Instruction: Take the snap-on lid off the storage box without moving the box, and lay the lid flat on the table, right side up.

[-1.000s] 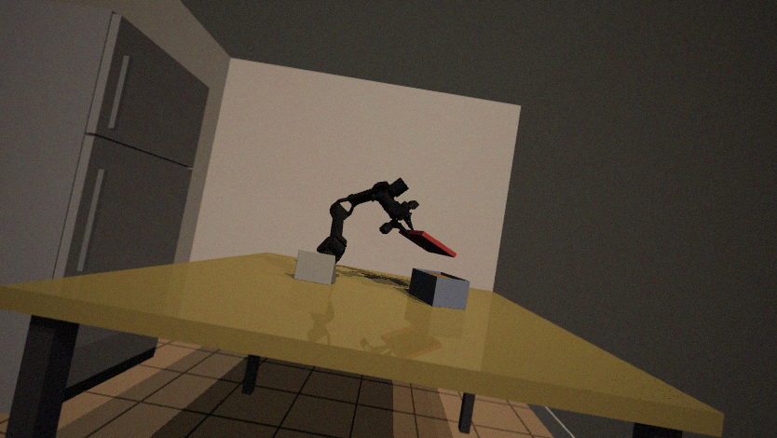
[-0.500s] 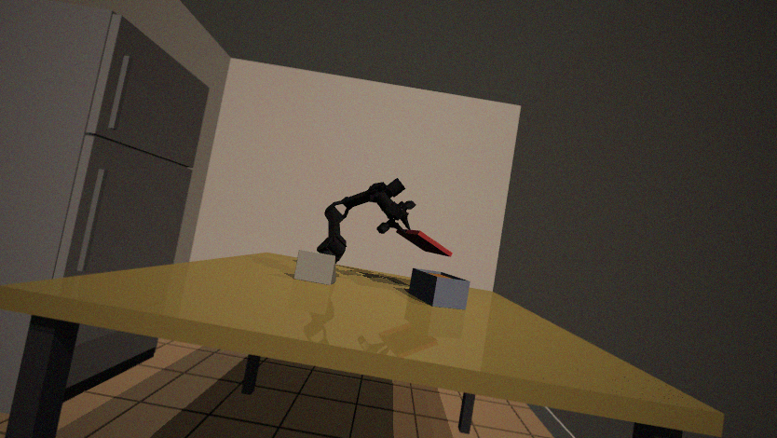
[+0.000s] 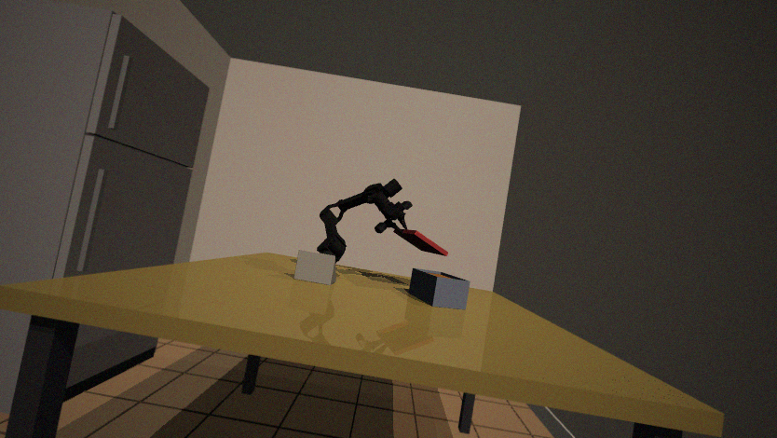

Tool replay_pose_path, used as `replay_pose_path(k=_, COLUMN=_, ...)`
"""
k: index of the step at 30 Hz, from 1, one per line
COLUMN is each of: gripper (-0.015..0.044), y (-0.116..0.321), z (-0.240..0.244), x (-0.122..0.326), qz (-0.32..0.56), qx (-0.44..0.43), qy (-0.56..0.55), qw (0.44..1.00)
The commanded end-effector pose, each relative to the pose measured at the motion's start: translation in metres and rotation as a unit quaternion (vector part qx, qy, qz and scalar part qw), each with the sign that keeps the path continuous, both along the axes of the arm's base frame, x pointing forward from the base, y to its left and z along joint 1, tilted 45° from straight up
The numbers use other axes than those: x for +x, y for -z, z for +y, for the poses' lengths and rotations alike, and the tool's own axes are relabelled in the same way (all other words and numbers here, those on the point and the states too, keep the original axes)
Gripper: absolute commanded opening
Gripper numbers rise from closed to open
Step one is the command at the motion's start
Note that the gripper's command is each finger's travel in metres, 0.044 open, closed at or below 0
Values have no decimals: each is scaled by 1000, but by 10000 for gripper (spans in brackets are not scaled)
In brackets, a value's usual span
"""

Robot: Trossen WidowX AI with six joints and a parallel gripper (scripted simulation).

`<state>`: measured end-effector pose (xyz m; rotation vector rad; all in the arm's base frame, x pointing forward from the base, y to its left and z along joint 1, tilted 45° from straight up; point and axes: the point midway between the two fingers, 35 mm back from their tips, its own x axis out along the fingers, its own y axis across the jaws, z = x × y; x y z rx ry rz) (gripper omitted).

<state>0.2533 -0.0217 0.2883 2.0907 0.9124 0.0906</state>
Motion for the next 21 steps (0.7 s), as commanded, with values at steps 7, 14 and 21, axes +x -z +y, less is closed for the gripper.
replay_pose_path(k=7, gripper=0, y=-13, z=13, x=-9, qz=2, qx=0, qy=3, qw=1000)
replay_pose_path(k=14, gripper=0, y=-22, z=22, x=-14, qz=2, qx=0, qy=3, qw=1000)
replay_pose_path(k=21, gripper=0, y=-31, z=31, x=-20, qz=2, qx=1, qy=3, qw=1000)
